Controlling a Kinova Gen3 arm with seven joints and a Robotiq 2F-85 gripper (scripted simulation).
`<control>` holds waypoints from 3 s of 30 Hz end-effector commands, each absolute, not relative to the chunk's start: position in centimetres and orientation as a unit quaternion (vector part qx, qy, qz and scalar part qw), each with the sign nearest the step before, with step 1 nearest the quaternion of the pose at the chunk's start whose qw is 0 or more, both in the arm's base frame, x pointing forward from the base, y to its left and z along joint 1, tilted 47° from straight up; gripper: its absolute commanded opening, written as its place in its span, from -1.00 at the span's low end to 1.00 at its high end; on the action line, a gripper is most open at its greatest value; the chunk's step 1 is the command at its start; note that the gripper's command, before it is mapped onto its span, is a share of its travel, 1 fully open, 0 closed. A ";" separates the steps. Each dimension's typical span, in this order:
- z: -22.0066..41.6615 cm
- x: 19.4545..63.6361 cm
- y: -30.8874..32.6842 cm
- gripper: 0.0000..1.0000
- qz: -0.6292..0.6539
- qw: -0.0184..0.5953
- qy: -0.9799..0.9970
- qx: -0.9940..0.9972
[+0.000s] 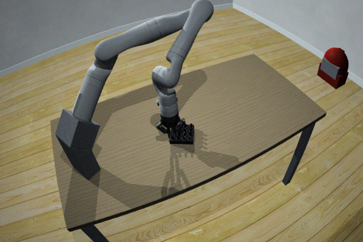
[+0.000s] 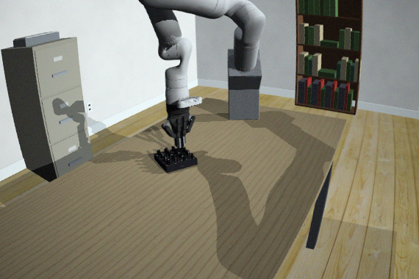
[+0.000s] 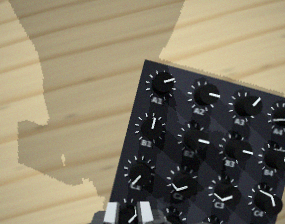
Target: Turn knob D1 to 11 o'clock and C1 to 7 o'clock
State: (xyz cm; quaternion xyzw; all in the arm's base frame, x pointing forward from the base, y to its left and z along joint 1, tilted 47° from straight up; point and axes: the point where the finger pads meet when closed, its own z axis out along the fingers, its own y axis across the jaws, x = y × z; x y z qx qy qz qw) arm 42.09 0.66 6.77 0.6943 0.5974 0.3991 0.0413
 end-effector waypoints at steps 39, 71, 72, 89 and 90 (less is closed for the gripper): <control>6.8 42.1 0.7 -0.83 0.392 0.087 0.675 0.619; 6.8 42.1 0.7 -0.83 0.355 0.188 0.815 0.419; 6.8 42.1 0.7 -0.83 0.353 0.191 0.818 0.412; 6.8 42.1 0.7 -0.83 0.333 0.224 0.854 0.330; 6.8 42.1 0.7 -0.83 0.332 0.226 0.856 0.326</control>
